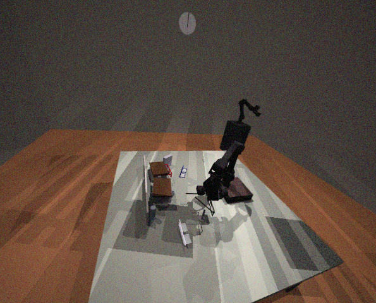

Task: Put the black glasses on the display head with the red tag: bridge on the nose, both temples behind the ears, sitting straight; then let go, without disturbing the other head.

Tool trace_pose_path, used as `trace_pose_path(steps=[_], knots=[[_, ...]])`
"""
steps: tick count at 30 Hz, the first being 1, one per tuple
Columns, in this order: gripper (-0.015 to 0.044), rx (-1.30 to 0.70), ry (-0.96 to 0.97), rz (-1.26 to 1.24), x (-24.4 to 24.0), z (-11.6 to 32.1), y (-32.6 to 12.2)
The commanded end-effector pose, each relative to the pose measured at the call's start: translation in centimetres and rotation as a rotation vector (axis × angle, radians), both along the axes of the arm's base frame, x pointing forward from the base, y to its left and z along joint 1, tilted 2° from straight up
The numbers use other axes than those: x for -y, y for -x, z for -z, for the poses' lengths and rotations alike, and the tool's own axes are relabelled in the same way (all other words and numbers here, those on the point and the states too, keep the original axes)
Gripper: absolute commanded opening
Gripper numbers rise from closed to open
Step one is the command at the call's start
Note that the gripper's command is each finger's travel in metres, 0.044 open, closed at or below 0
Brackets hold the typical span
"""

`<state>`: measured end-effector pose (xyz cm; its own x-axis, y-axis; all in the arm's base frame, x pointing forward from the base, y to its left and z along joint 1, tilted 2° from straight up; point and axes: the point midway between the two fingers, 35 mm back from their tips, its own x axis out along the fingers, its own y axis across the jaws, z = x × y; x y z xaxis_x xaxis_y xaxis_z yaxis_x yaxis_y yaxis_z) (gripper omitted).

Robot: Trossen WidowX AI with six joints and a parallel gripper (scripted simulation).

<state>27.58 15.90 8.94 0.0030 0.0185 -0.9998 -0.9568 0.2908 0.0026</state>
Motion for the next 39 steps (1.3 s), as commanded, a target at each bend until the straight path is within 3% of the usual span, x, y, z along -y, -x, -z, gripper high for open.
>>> trace_pose_path(steps=[1,10,39], knots=[[0.0000,-0.008,0.001,0.004,-0.2,1.3,0.0],[0.0000,-0.009,0.001,0.004,-0.2,5.9,0.2],[0.0000,-0.010,0.001,0.004,0.2,6.0,1.5]])
